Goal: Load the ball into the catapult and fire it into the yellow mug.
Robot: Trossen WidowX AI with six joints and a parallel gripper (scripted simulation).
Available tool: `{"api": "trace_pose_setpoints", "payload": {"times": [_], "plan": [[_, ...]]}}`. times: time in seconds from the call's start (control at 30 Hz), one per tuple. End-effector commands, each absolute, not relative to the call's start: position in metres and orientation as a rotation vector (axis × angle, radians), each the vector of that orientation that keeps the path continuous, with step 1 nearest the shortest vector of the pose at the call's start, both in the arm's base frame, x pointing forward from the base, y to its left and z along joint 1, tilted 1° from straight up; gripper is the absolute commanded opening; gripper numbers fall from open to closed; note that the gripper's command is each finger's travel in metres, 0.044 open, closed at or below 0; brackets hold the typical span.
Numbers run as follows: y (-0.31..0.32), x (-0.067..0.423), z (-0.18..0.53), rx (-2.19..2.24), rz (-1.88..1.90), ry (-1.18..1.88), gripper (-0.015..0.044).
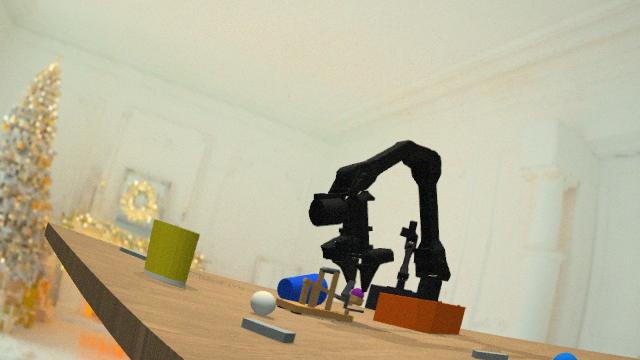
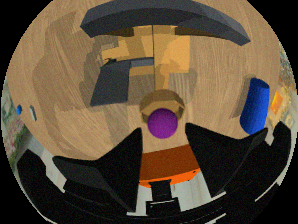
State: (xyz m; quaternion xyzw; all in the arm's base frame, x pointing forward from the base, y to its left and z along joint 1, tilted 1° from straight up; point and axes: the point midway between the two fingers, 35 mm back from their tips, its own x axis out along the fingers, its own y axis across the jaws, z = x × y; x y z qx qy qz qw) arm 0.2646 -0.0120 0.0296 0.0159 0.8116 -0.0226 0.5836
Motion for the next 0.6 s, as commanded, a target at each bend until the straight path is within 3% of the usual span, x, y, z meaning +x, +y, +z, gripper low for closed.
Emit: {"api": "trace_pose_setpoints", "payload": {"times": [0.0,0.17,0.3,0.57], "plan": [[-0.012,0.268,0.055,0.035,-0.053,1.884,0.0315],[-0.010,0.261,0.136,0.031,-0.051,1.868,0.0440],[-0.011,0.274,0.116,0.031,-0.046,1.846,0.0440],[-0.017,0.358,0.130,0.023,-0.021,1.578,0.0440]]}}
